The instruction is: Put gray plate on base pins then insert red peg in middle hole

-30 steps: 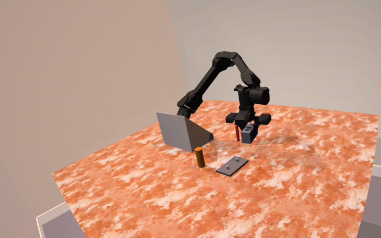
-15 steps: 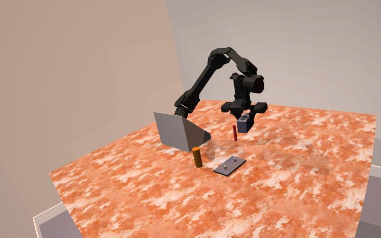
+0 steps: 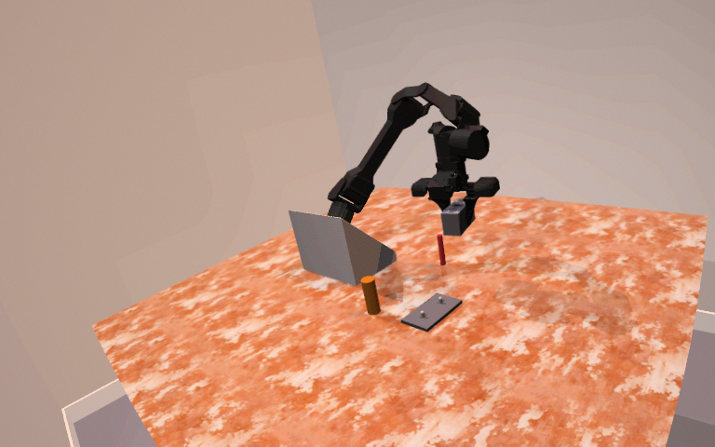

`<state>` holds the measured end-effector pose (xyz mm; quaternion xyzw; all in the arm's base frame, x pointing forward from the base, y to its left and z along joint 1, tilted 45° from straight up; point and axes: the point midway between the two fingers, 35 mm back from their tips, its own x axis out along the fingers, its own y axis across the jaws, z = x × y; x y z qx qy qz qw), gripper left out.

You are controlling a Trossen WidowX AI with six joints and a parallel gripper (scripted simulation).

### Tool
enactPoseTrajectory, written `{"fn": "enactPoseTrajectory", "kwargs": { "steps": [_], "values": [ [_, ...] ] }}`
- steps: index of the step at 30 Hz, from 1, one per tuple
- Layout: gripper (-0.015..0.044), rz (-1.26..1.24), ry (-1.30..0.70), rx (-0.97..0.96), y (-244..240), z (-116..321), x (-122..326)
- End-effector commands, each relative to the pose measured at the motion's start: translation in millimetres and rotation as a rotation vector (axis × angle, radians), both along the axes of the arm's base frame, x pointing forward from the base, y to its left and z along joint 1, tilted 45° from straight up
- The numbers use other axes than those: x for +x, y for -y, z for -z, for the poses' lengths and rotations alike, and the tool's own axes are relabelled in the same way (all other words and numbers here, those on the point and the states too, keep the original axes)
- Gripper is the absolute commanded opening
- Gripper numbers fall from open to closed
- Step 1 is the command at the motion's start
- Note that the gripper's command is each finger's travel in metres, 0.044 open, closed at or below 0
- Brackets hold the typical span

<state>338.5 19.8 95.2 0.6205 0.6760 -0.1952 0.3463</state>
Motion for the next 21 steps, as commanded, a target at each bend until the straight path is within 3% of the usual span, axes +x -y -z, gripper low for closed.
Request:
{"fn": "enactPoseTrajectory", "kwargs": {
  "steps": [1,21],
  "values": [
    [0.0000,0.008,-0.008,-0.006,5.3,9.1,2.8],
    [0.0000,0.073,-0.066,-0.007,25.7,67.6,16.5]
  ]
}}
